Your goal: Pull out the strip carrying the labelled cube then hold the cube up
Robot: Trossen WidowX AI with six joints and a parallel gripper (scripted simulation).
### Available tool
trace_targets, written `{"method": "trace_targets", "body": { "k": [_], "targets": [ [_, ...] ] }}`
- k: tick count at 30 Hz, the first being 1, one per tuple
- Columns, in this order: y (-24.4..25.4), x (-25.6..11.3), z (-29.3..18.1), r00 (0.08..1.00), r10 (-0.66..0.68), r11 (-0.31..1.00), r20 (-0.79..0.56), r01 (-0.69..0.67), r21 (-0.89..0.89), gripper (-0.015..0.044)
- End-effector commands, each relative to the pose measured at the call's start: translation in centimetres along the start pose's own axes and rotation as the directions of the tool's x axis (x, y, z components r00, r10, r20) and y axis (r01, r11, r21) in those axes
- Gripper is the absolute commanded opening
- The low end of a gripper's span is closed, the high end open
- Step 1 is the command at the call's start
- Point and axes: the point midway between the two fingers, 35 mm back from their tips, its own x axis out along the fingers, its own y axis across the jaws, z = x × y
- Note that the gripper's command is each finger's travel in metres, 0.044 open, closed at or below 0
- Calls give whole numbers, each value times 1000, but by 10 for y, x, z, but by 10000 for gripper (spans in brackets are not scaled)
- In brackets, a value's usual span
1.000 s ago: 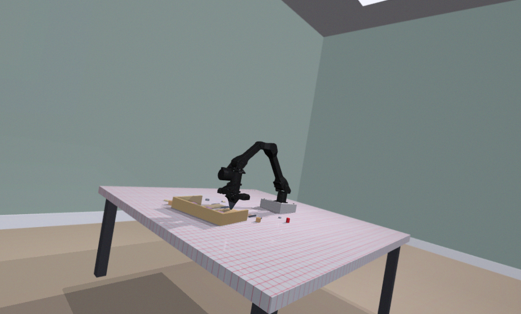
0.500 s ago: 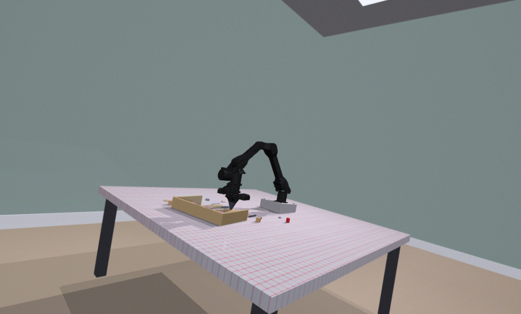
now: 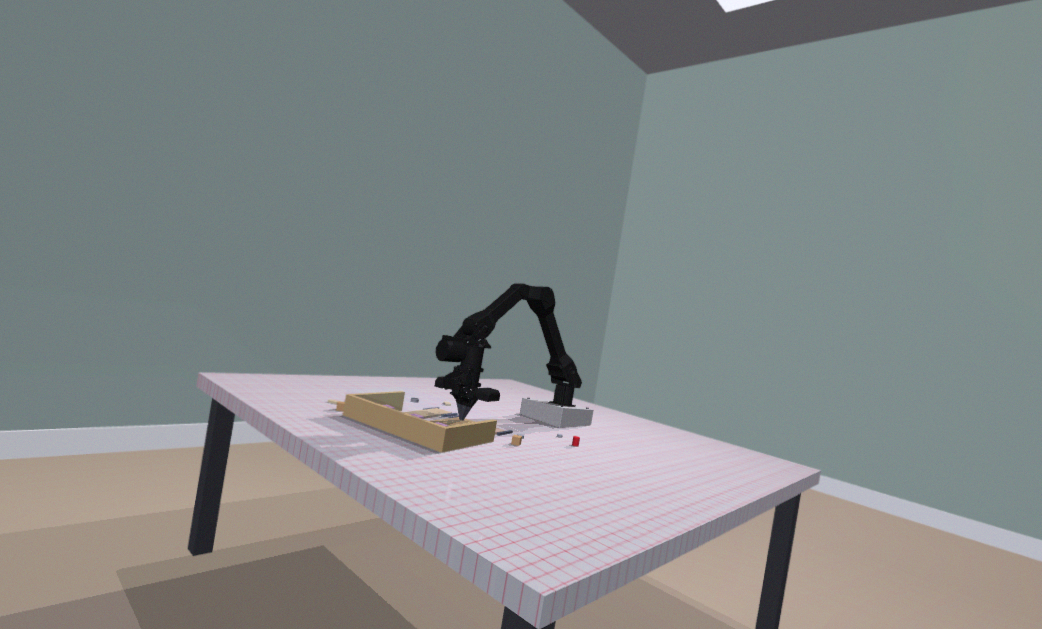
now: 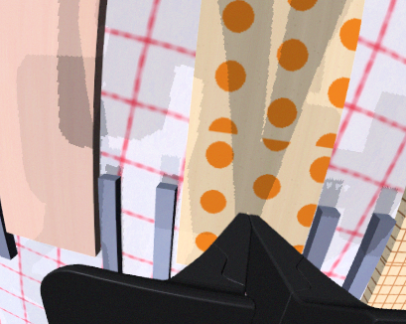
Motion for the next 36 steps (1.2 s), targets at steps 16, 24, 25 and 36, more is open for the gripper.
{"method": "trace_targets", "body": {
  "k": [16, 24, 25, 36],
  "targets": [
    [0, 3, 0, 1000, 3, 1000, 2, -3, -6, 0],
    [0, 4, 1, 1000, 3, 1000, 2, -3, -6, 0],
    [0, 4, 1, 1000, 3, 1000, 2, -3, -6, 0],
    [0, 5, -3, 1000, 3, 1000, 2, -3, -6, 0]
  ]
}}
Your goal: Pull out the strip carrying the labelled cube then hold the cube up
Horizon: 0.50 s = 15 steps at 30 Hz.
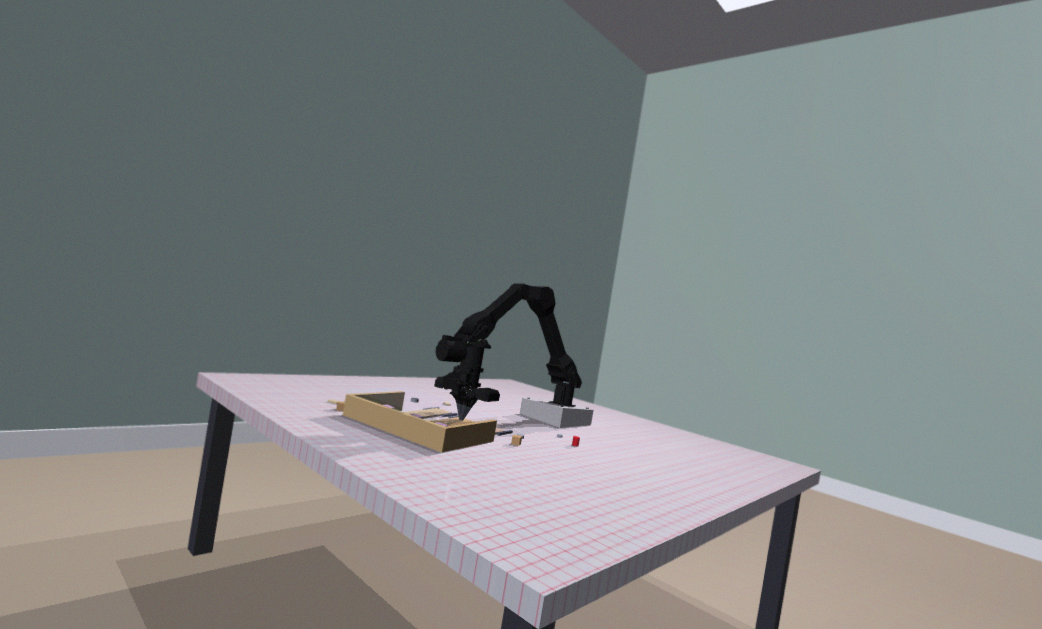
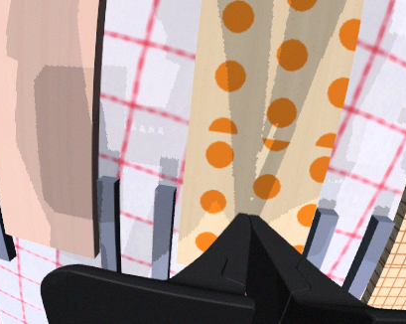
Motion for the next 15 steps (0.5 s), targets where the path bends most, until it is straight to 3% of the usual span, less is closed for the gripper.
{"method": "trace_targets", "body": {
  "k": [1, 15],
  "targets": [
    [0, 4, -5, 1000, 4, 1000, -3, -4, -5, 0],
    [0, 5, -27, 1000, 4, 1000, -5, -4, -6, 0]
  ]
}}
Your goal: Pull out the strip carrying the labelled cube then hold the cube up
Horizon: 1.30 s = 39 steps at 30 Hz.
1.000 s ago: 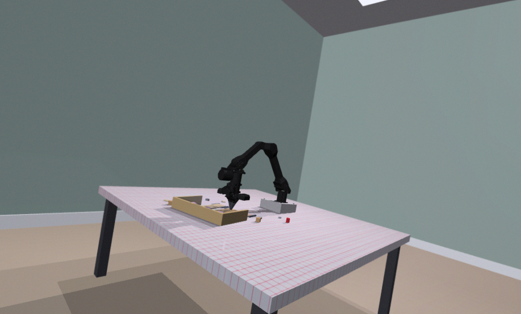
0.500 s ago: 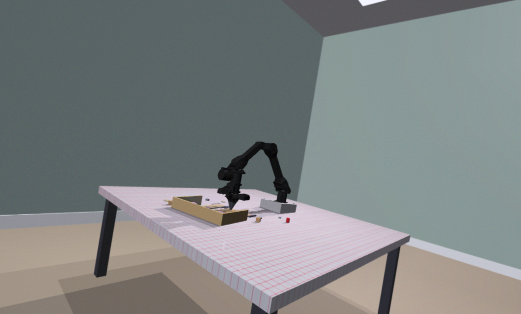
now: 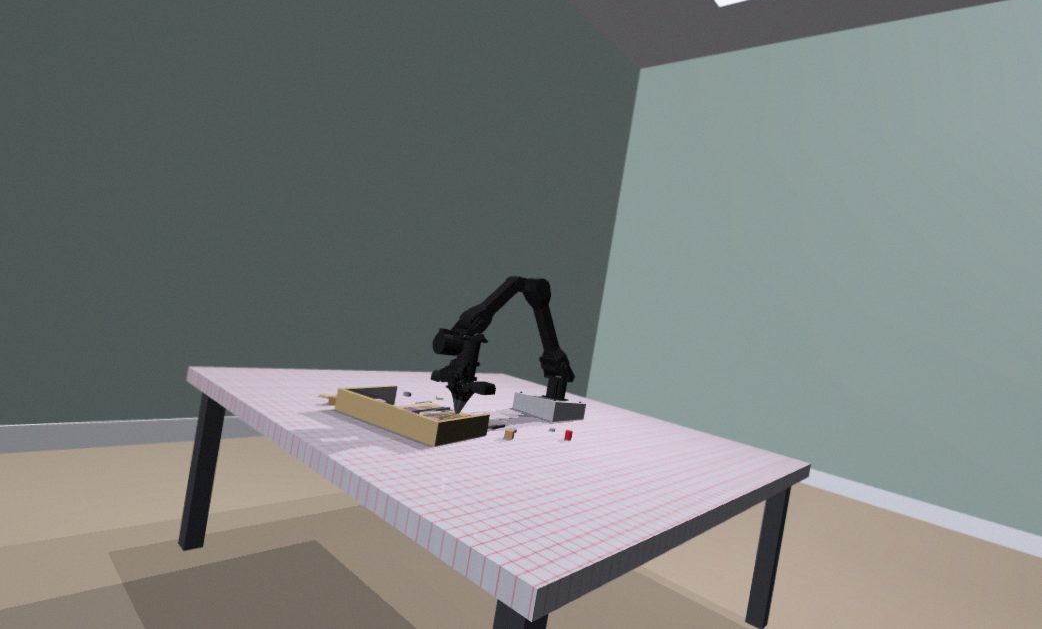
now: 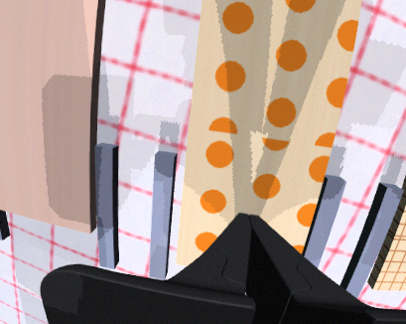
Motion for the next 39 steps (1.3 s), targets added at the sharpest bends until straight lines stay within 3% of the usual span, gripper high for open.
{"method": "trace_targets", "body": {
  "k": [1, 39],
  "targets": [
    [1, 6, -13, 1000, 6, 1000, -21, -6, -5, 0],
    [1, 7, -69, 1000, 6, 1000, -25, -6, -5, 0]
  ]
}}
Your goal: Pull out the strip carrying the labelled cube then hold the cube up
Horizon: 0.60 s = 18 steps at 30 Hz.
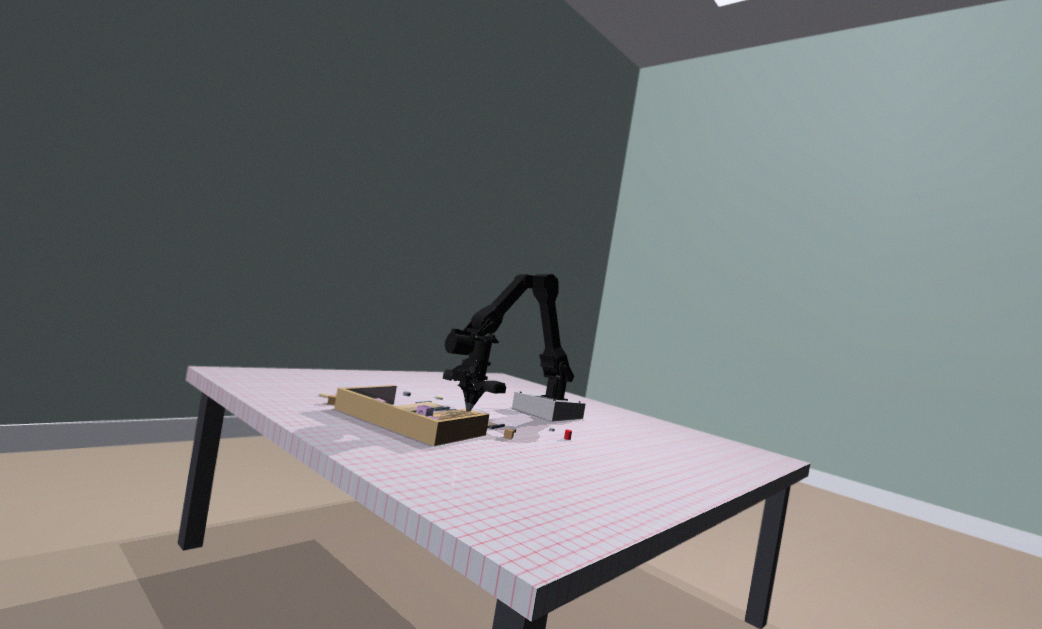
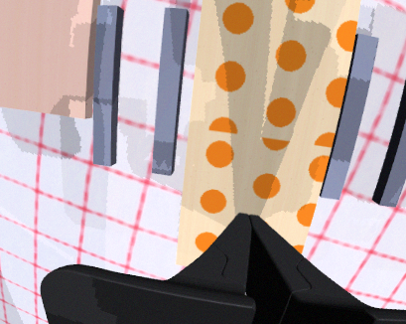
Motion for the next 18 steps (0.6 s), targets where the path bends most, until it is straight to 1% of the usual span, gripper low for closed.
{"method": "trace_targets", "body": {
  "k": [1, 18],
  "targets": [
    [1, 6, -15, 1000, 7, 1000, -29, -7, -4, 0],
    [1, 6, -40, 999, 7, 1000, -32, -7, -5, 0]
  ]
}}
